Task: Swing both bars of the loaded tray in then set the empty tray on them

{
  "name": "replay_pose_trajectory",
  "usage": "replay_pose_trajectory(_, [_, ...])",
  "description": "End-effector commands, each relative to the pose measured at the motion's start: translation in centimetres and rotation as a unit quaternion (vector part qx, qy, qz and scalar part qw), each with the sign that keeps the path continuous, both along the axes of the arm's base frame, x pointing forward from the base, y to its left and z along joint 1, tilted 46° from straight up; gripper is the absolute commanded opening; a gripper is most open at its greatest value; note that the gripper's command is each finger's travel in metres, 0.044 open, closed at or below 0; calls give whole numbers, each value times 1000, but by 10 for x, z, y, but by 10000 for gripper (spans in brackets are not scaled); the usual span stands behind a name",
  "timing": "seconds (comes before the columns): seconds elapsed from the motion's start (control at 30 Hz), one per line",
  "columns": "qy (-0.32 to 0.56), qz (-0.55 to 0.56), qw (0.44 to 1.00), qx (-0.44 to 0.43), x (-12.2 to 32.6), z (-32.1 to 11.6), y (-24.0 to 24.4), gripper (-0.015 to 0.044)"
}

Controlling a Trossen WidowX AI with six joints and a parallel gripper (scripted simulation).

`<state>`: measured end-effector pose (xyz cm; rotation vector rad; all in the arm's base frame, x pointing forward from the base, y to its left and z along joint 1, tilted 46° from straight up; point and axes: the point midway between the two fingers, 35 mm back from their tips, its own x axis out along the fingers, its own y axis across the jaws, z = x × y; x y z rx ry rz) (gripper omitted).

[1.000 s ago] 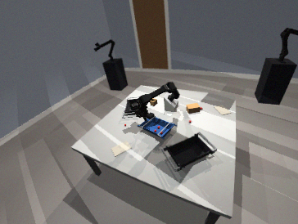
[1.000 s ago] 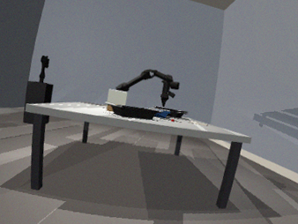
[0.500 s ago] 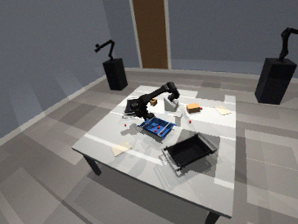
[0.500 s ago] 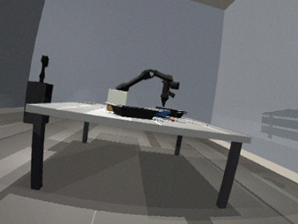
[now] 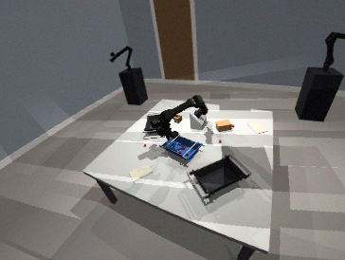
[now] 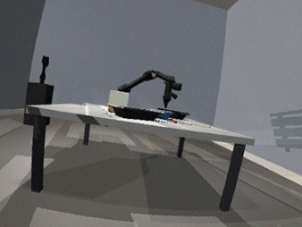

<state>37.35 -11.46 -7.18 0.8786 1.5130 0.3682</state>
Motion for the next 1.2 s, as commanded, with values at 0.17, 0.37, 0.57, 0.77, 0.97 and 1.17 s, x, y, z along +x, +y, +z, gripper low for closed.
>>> replay_pose_trajectory(0.17, [0,0,1000,0,0,0,0,105])
replay_pose_trajectory(0.37, [0,0,1000,-1,0,15,-16,262])
replay_pose_trajectory(0.57, [1,0,1000,-1,-9,62,-61,420])
replay_pose_trajectory(0.77, [-44,47,998,-23,-56,-4,-91,440])
replay_pose_trajectory(0.97, [-99,110,988,-42,-133,-57,-131,440])
replay_pose_trajectory(1.17, [-164,185,968,-44,-227,-108,-145,440])
